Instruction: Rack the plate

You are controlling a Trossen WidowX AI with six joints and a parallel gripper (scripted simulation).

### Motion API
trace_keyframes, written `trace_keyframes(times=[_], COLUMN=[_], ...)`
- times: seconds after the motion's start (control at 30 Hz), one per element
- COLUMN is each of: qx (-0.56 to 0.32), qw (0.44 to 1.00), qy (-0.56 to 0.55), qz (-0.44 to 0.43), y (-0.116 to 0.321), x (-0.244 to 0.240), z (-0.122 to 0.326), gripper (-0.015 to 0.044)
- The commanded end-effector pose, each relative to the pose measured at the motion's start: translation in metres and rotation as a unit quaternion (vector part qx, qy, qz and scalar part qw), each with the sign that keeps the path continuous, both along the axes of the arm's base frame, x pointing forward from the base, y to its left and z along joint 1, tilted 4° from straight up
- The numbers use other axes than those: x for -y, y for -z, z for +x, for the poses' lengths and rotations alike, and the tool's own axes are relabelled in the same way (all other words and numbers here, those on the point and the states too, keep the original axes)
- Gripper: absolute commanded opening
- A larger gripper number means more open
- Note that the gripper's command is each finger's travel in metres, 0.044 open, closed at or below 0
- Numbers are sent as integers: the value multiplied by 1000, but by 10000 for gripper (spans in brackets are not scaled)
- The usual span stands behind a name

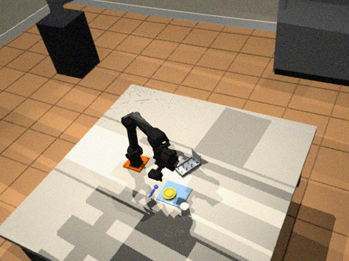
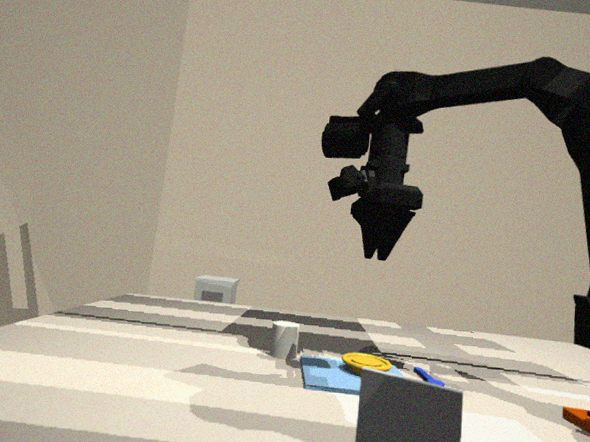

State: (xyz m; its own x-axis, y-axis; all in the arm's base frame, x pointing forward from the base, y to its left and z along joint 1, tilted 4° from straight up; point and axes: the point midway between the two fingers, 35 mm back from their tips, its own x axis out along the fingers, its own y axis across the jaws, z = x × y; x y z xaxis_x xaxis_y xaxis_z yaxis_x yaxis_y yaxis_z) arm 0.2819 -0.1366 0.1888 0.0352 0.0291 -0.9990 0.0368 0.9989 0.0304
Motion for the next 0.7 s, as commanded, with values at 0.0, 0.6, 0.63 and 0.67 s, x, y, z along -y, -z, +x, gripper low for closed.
trace_keyframes(times=[0.0,0.6,0.63,0.67], qx=[-11,-12,-11,-11], qw=[1000,1000,1000,1000], qy=[-3,-3,-3,-3], qz=[8,9,9,9], y=[44,111,113,114], x=[-1,-4,-4,-4], z=[0,-2,-2,-2], gripper=[400,400,400,400])
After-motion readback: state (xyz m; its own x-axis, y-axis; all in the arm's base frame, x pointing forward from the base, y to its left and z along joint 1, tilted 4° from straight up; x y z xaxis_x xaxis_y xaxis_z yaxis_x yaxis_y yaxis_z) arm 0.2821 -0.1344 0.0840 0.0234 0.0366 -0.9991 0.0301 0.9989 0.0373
